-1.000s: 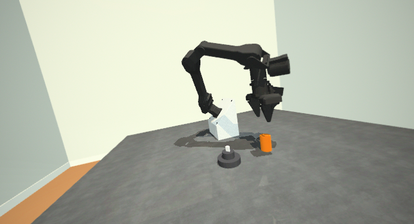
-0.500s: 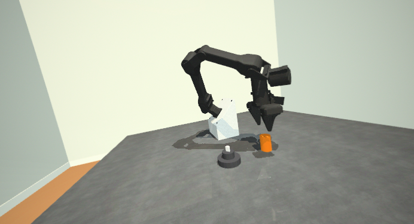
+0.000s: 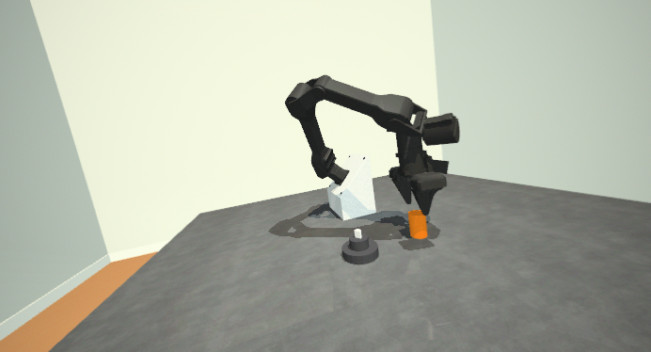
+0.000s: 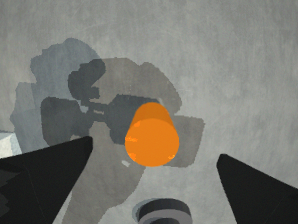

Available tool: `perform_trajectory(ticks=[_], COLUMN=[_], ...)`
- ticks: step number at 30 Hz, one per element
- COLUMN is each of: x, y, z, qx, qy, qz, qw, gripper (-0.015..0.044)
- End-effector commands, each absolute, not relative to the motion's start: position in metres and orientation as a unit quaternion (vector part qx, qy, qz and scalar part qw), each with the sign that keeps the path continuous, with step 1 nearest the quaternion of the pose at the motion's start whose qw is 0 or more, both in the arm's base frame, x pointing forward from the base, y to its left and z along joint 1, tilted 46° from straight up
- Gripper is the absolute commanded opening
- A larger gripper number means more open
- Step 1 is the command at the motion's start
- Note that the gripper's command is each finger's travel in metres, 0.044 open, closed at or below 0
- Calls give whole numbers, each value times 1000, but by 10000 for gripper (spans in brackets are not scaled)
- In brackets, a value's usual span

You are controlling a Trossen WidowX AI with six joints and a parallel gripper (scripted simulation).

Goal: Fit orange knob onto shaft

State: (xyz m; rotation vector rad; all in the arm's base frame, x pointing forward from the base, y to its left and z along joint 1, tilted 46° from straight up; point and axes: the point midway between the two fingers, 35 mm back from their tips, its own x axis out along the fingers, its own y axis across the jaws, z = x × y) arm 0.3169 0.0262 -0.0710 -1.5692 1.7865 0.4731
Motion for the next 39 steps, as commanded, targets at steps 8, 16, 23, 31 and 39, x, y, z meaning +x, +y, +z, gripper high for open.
perform_trajectory(ticks=[8, 16, 23, 31, 39], x=[315, 314, 314, 312, 312], y=[11, 2, -6, -16, -18], z=[-88, -97, -104, -113, -115], qx=[-607, -607, -608, -608, -608], qy=[692, 692, 693, 693, 693], qz=[185, 185, 184, 184, 183], qw=[343, 343, 342, 342, 342], gripper=[440, 440, 440, 440, 335])
